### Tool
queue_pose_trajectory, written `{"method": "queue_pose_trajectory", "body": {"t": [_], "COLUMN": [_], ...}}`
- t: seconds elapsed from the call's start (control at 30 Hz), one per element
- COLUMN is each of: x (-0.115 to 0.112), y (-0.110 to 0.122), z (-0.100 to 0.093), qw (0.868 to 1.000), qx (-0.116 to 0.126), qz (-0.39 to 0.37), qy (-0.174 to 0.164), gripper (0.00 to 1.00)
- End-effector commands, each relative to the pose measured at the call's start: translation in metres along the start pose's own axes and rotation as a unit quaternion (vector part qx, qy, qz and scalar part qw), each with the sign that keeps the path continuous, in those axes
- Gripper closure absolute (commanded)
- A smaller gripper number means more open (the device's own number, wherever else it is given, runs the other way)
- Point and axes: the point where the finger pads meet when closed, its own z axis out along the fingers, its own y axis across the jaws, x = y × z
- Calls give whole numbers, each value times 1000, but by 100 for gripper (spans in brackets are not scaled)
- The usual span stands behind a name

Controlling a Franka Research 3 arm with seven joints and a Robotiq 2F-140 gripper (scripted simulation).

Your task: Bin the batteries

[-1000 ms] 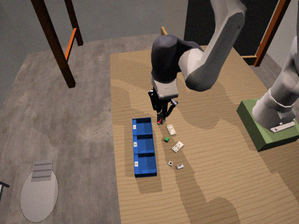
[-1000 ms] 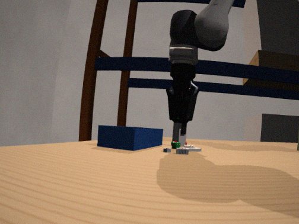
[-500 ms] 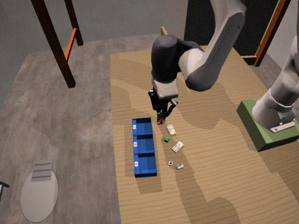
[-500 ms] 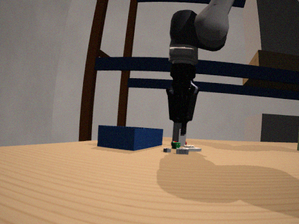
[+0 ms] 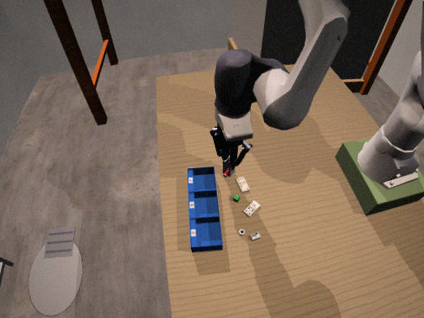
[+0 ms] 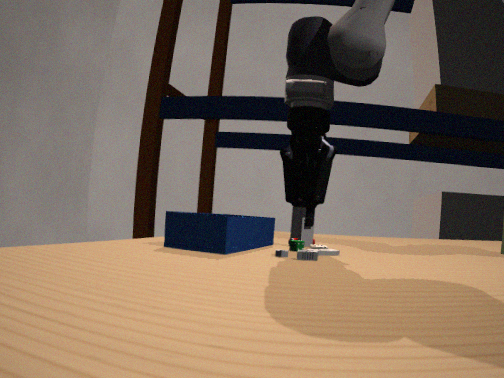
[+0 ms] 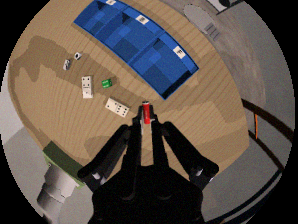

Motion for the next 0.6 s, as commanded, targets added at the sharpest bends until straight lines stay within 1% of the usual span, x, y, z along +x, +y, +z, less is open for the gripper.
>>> {"method": "queue_pose_trajectory", "body": {"t": [0.0, 0.13, 0.2, 0.57], "x": [0, 0, 0, 0], "y": [1, 1, 1, 1], "z": [-7, -20, -20, -57], "qw": [1000, 1000, 1000, 1000], "qx": [-2, -2, -2, -2], "qz": [2, 2, 2, 2], "qy": [1, 1, 1, 1], "gripper": [95, 95, 95, 95]}}
